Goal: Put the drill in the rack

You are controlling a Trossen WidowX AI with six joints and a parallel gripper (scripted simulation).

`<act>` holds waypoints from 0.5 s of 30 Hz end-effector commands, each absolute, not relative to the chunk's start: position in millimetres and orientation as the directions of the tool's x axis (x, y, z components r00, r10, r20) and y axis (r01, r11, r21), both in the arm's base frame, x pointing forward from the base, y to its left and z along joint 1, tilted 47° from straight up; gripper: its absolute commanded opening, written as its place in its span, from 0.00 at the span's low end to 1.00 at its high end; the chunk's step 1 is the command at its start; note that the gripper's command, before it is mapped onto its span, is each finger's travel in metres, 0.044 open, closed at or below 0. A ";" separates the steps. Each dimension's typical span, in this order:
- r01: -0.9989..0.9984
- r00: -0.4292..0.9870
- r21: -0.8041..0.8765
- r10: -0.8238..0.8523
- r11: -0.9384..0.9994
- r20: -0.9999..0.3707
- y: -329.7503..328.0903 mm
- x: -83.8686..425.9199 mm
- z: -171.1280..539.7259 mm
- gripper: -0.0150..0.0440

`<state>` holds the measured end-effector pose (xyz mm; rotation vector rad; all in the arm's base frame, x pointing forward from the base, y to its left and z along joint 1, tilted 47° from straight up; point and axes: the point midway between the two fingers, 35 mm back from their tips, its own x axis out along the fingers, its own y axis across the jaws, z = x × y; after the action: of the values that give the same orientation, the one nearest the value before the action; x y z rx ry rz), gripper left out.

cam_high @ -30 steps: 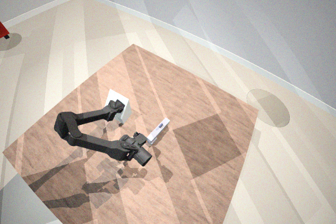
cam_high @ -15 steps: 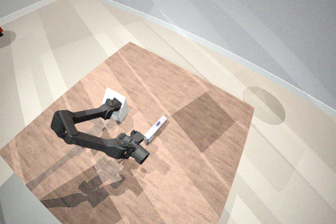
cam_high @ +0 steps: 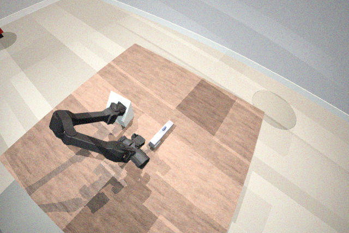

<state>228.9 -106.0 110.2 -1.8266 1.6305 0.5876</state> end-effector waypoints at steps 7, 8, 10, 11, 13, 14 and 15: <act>-0.987 0.144 -0.150 -0.714 -0.055 -0.686 -112.3 211.5 110.0 0.25; -0.987 0.144 -0.150 -0.714 -0.055 -0.686 -113.0 209.8 110.0 0.25; -0.987 0.144 -0.150 -0.714 -0.055 -0.685 -114.3 206.3 110.0 0.25; -0.987 0.144 -0.150 -0.714 -0.055 -0.685 -115.0 204.5 110.0 0.25; -0.987 0.144 -0.150 -0.714 -0.055 -0.685 -116.3 201.0 110.0 0.25; -0.987 0.144 -0.150 -0.714 -0.055 -0.685 -116.9 199.3 109.9 0.25; -0.987 0.144 -0.150 -0.714 -0.055 -0.685 -117.5 197.5 109.9 0.25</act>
<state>202.9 -116.3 110.8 -1.8283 1.6341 0.5854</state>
